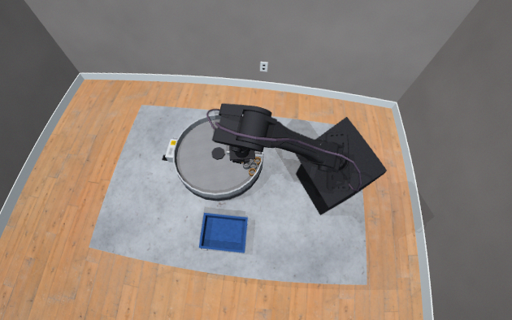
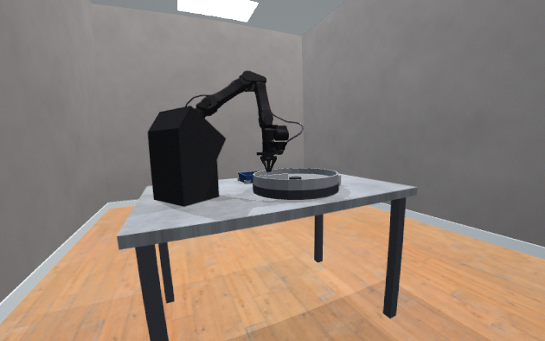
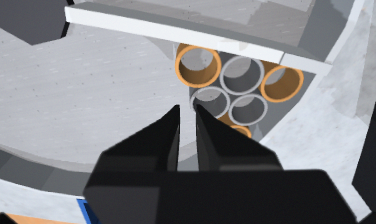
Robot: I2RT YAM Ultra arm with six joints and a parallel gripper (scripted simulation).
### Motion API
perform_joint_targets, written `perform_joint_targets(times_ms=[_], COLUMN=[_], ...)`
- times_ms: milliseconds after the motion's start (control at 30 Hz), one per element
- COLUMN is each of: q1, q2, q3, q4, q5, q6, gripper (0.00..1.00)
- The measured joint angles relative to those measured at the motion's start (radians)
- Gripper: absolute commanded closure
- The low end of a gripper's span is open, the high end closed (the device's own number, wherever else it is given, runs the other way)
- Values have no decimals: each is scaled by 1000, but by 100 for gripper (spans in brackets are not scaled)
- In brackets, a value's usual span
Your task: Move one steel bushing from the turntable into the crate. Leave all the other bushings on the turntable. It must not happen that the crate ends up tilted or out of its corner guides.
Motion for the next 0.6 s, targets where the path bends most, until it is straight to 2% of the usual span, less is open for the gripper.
perform_joint_targets(times_ms=[600], q1=[0], q2=[0], q3=[-10], q4=[14], q5=[1], q6=[2], gripper=[87])
